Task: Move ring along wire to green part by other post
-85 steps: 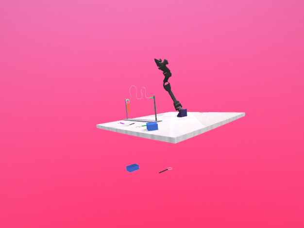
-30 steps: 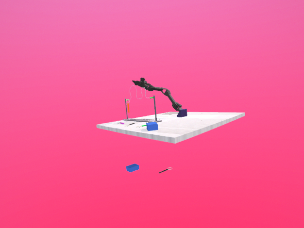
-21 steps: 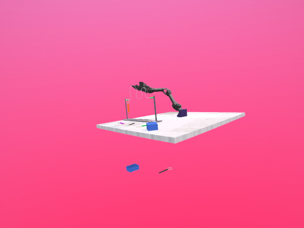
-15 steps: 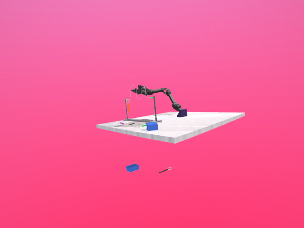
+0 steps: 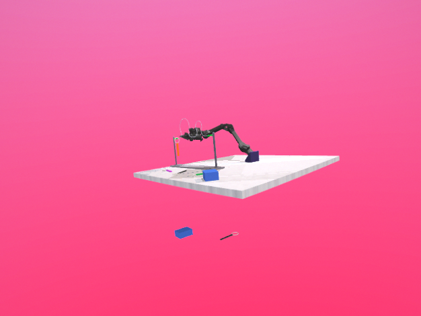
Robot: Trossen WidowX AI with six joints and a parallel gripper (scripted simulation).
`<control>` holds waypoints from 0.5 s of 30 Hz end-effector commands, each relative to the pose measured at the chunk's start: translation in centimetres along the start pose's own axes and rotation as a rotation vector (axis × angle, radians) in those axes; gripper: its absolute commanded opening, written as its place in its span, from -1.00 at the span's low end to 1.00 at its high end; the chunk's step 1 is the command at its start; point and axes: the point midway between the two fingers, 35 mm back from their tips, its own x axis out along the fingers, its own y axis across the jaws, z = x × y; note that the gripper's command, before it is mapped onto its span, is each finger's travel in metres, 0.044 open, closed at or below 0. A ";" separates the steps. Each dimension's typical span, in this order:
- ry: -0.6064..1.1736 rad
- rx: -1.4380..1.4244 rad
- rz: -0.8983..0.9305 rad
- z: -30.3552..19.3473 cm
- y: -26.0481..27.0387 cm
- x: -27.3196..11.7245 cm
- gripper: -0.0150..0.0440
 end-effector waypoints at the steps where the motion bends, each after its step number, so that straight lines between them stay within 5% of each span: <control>1: 0.018 -0.007 0.067 -4.1 -0.2 -0.2 0.05; 15: 0.095 0.164 0.279 -19.7 -0.3 -7.5 0.05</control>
